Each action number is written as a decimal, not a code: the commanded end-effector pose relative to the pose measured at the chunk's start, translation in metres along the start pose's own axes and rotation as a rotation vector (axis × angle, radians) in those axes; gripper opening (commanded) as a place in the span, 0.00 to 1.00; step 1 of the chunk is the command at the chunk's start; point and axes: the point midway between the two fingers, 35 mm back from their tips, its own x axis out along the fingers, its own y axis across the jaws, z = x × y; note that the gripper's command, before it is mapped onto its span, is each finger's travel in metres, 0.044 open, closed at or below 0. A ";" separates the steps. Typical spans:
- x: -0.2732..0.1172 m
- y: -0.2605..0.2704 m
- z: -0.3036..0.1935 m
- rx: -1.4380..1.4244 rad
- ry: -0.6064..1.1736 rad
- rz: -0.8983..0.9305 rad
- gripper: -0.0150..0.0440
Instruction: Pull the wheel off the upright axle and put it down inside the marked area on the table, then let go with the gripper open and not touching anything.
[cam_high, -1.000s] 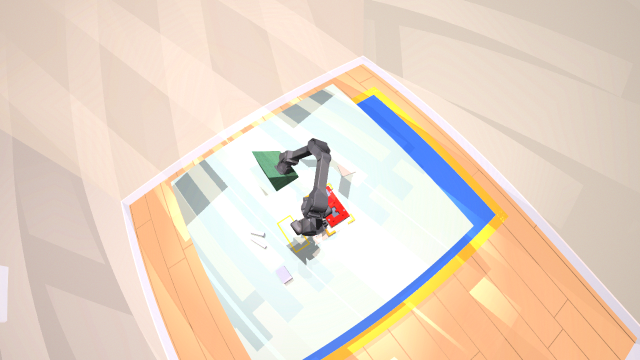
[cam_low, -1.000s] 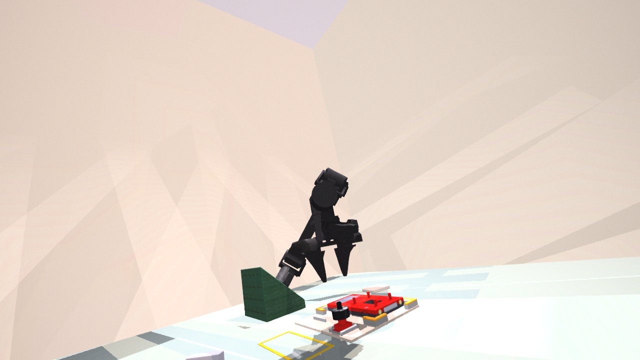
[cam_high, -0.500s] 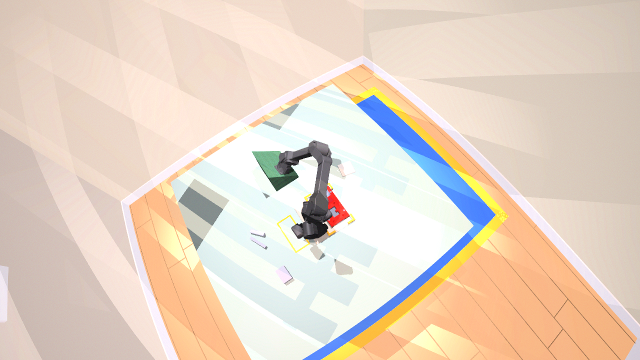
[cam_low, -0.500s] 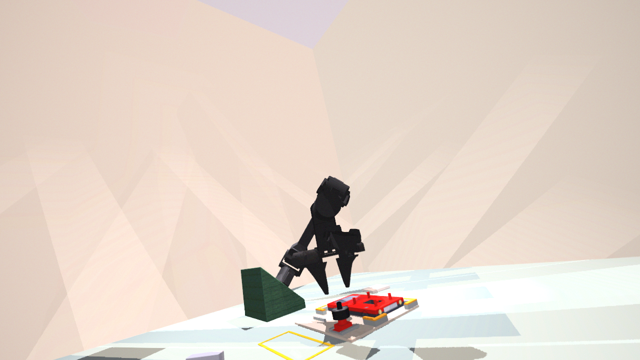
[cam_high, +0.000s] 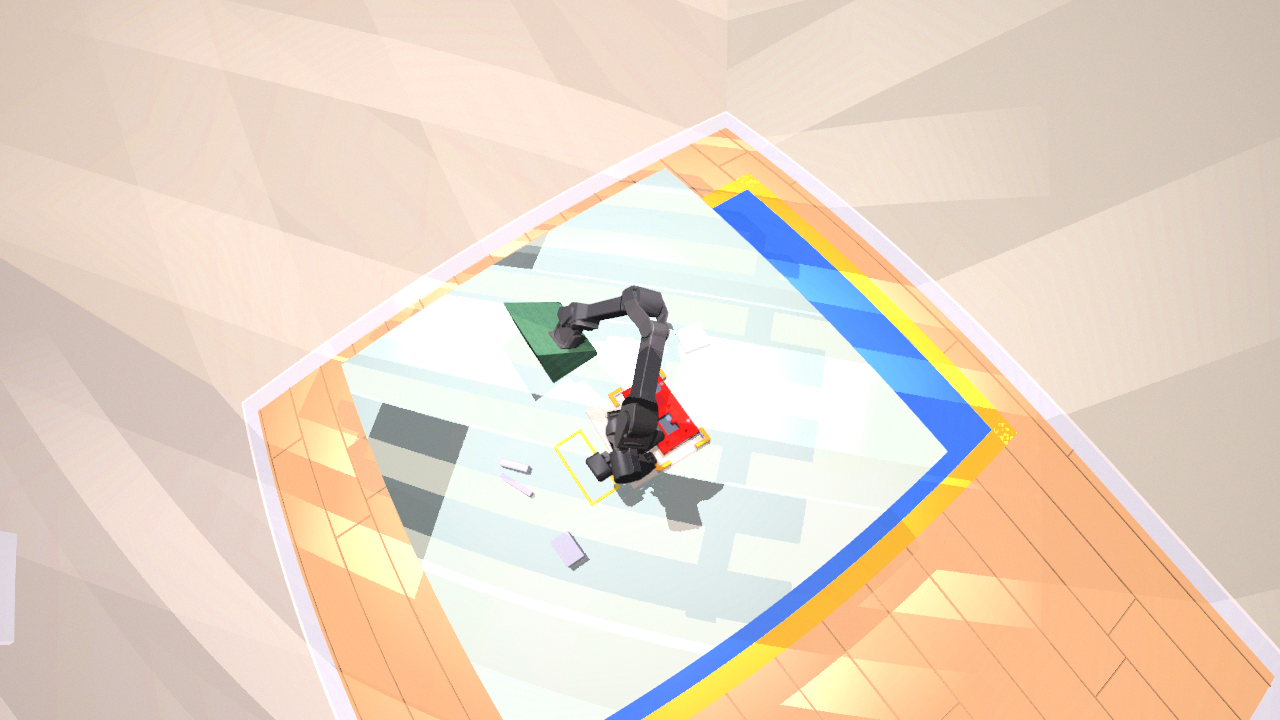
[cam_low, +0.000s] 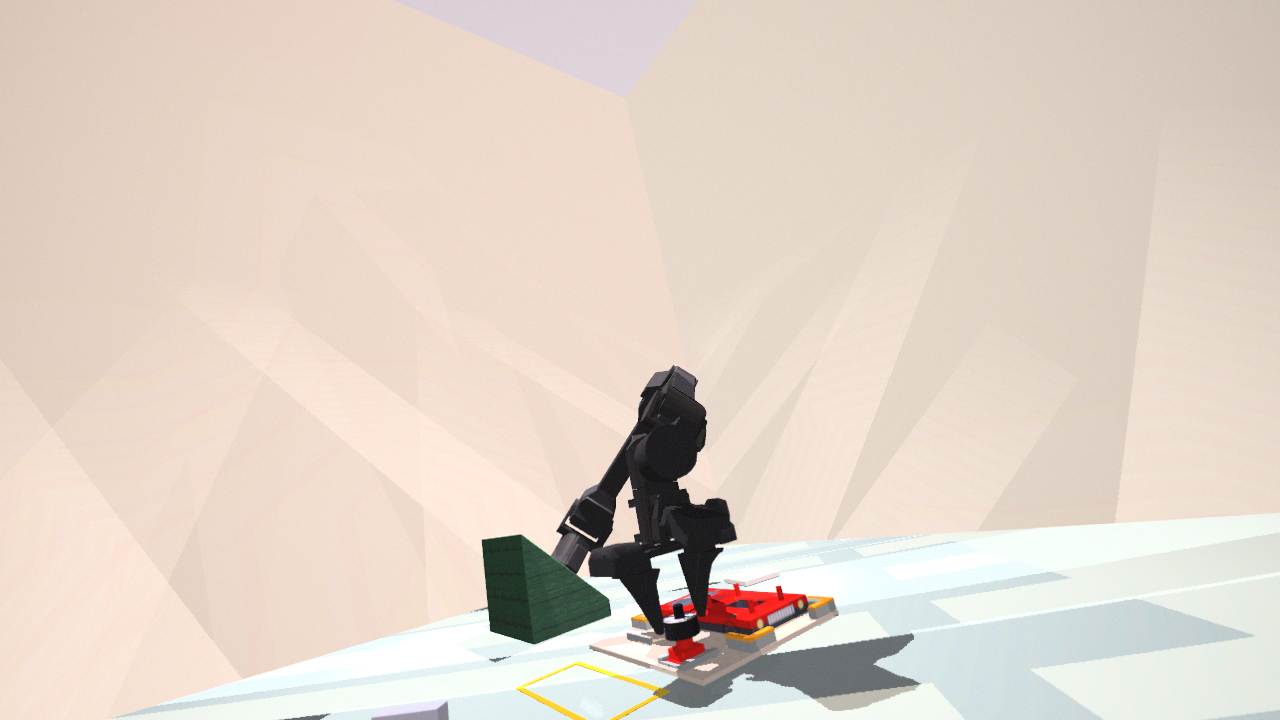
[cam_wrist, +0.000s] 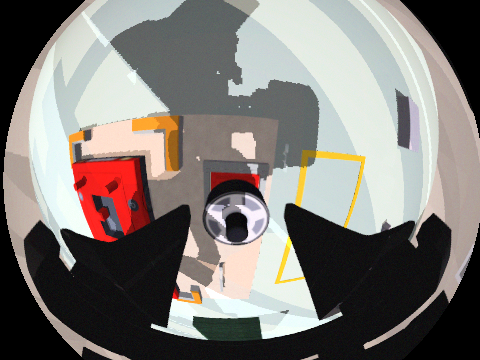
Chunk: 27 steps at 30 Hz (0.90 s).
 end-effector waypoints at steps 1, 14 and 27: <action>0.005 0.001 -0.003 0.008 0.006 0.008 0.76; 0.002 0.000 -0.001 0.001 0.002 0.001 0.53; -0.001 0.000 -0.001 0.002 0.002 0.001 0.25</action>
